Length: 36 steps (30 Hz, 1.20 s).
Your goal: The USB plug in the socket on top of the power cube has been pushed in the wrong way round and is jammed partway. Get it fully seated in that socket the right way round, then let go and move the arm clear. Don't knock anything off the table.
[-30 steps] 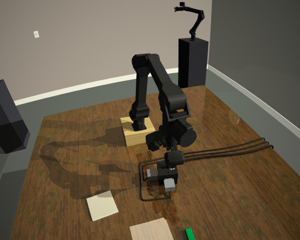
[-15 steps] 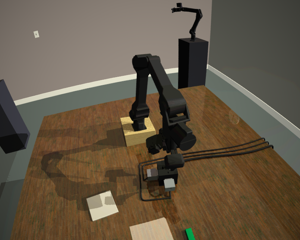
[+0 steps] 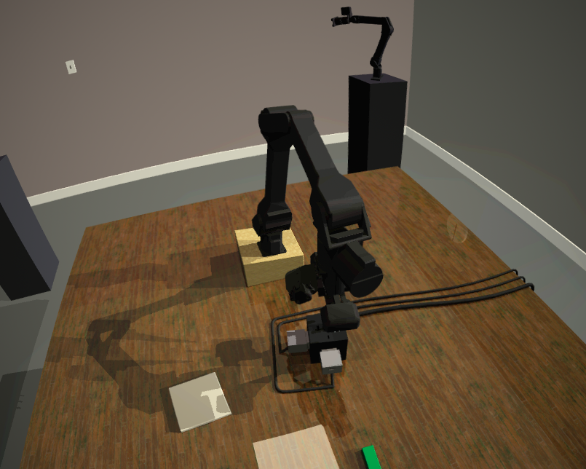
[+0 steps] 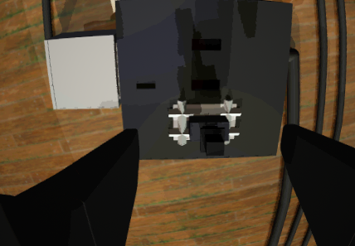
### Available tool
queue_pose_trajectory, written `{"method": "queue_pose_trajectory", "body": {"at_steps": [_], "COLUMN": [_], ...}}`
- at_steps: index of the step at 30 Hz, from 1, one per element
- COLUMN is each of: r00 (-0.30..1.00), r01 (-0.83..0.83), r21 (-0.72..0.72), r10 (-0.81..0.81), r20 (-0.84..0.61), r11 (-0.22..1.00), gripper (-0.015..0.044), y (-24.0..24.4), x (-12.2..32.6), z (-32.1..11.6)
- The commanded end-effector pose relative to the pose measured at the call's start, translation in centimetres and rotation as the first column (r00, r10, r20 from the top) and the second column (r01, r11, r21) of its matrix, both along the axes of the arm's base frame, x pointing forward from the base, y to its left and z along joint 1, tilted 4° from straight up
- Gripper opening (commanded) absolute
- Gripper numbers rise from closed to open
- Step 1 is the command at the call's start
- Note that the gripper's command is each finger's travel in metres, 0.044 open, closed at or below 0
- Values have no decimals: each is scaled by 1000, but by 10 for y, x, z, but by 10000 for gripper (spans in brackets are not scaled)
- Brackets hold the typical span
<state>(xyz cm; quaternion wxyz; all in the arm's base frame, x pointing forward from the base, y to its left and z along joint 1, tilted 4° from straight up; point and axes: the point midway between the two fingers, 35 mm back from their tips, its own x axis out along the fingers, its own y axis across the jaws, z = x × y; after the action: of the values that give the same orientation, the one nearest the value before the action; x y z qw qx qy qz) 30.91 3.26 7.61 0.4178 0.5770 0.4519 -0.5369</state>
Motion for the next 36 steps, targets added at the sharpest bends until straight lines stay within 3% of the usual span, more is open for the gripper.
{"method": "queue_pose_trajectory", "body": {"at_steps": [1,7,10,36], "r00": [1000,1000,1000,1000], "r01": [0,0,0,0], "r21": [0,0,0,0], "r10": [0,0,0,0], "r20": [1,1,1,1], "r11": [1000,1000,1000,1000], "gripper": [177,20,0,0], "y": [0,0,0,-1], "x": [0,0,0,0], "z": [0,0,0,6]}}
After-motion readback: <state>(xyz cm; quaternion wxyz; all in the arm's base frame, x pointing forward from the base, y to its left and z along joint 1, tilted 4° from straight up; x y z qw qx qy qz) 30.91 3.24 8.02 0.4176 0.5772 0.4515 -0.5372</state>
